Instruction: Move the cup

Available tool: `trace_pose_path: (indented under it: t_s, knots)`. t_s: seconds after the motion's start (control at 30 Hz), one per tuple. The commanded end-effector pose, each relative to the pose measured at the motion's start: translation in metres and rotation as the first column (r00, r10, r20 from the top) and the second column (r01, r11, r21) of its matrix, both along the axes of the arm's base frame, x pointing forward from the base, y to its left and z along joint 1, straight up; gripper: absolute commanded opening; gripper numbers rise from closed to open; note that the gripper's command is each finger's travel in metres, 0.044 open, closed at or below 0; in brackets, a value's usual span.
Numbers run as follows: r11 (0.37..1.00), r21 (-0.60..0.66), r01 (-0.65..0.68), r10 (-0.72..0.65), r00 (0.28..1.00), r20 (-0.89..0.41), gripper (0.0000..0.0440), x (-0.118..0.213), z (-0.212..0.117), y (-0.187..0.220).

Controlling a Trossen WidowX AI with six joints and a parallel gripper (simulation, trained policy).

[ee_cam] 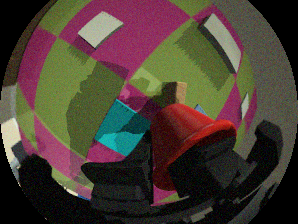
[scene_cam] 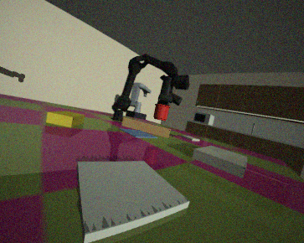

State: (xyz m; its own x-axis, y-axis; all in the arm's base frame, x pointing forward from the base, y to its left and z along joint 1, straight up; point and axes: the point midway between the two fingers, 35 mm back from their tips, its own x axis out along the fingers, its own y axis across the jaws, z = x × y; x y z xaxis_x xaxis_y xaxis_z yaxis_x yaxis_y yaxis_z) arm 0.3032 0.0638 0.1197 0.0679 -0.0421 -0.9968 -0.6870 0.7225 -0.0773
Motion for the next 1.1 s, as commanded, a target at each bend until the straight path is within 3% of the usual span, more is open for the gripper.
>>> trace_pose_path:
  t_s: [0.0, 0.77, 1.07]
  knots:
    - [1.0, 0.008, -0.006, 0.006, 1.0, 0.004, 0.0, -0.006, -0.003, 0.009]
    - [1.0, -0.008, -0.001, 0.001, 1.0, 0.006, 0.0001, -0.052, -0.047, 0.025]
    - [1.0, -0.013, 0.008, -0.008, 1.0, 0.018, 0.0025, -0.064, -0.061, 0.024]
